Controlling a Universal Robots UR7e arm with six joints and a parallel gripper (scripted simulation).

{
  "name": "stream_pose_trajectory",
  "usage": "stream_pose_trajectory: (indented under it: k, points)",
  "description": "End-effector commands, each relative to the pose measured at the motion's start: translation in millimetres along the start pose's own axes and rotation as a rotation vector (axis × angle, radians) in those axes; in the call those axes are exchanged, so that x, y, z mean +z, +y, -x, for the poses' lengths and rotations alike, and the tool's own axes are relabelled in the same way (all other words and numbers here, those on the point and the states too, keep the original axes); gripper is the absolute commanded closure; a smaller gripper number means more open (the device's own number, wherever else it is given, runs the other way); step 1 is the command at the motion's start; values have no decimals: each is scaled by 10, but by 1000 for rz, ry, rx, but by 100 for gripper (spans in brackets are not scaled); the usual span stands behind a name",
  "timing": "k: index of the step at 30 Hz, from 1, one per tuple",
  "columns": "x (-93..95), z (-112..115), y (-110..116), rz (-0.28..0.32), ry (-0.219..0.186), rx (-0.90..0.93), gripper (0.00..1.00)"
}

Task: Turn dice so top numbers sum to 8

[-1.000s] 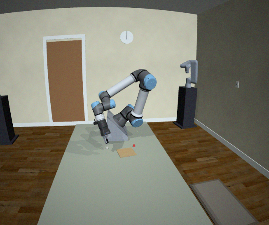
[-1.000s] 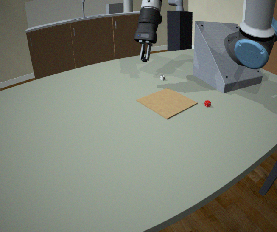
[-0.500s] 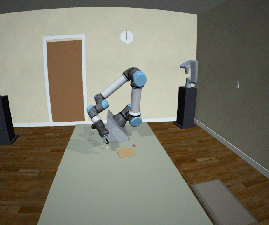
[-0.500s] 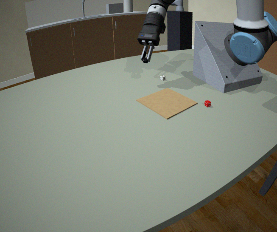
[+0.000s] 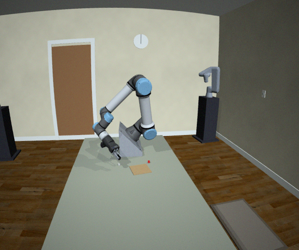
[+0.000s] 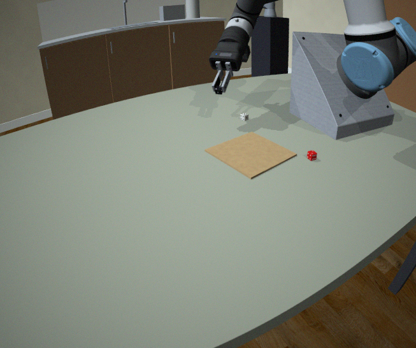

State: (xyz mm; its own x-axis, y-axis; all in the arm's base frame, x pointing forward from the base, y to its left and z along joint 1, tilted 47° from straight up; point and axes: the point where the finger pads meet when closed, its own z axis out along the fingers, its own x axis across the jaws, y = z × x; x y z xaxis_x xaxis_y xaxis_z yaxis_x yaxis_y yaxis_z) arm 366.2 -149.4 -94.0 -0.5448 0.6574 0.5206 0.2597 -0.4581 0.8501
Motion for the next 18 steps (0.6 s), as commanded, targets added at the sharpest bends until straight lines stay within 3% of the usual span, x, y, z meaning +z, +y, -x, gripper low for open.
stream_pose_trajectory:
  k: [1,11,18]
  points:
    - [-13,7,15,51,17,-11,66]
    - [10,7,-25,51,27,-10,66]
    - [125,6,-219,50,28,-10,66]
